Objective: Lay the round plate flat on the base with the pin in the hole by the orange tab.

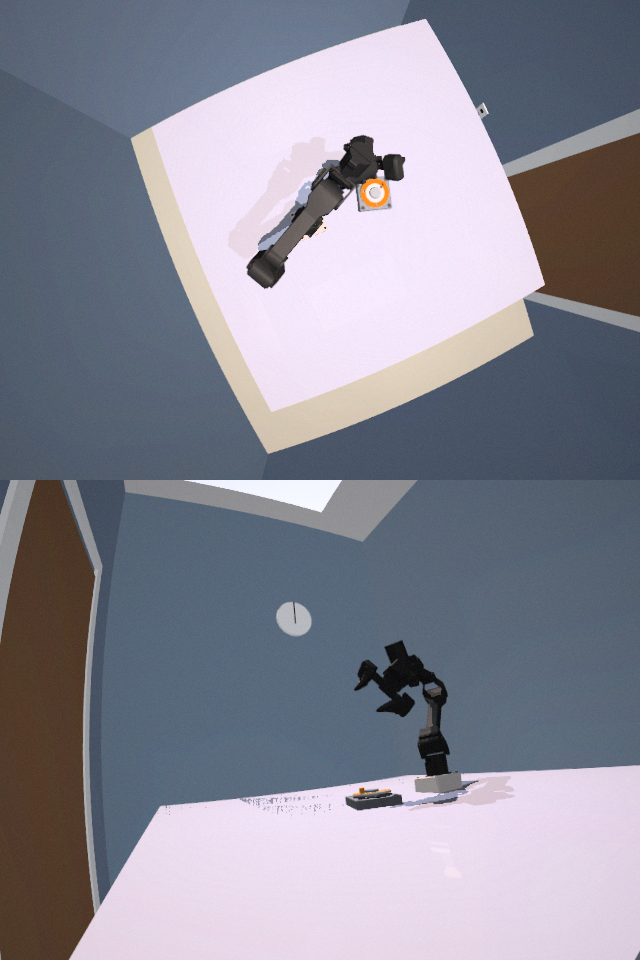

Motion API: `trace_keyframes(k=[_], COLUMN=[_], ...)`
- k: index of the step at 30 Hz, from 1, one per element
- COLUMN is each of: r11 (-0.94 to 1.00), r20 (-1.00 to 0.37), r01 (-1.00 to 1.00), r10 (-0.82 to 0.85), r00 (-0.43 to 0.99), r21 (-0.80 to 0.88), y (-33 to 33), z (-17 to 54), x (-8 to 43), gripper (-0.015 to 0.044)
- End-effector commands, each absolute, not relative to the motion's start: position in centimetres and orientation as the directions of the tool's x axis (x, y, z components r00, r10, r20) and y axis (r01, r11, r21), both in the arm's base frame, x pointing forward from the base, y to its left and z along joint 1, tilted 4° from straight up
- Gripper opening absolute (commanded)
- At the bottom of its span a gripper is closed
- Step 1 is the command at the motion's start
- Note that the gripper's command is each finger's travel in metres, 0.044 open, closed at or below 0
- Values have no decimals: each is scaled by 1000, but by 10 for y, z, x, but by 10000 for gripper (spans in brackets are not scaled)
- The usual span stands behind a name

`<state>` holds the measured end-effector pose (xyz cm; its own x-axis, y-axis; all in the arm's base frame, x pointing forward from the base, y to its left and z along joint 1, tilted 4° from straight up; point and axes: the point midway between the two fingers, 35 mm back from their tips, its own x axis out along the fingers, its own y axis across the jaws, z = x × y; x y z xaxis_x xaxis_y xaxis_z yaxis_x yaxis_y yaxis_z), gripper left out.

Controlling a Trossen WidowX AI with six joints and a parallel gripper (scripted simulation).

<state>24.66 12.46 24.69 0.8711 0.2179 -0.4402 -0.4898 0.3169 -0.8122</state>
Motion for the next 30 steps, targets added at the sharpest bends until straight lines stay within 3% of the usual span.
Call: trace_keyframes(k=[1,10,15,19,24,30], r11=[320,512,716,810,952,976], r20=[-447,-722,-875,-929,-992,-997], r01=[-495,-643,-607,-534,-291,-204], r10=[214,61,-10,-39,-69,-70], r00=[868,689,484,367,109,32], r21=[-808,-570,-344,-245,-99,-75], y=[125,117,109,103,88,82], z=[246,192,154,134,94,83], x=[248,285,302,309,318,319], gripper=[374,137,6,0,0,0])
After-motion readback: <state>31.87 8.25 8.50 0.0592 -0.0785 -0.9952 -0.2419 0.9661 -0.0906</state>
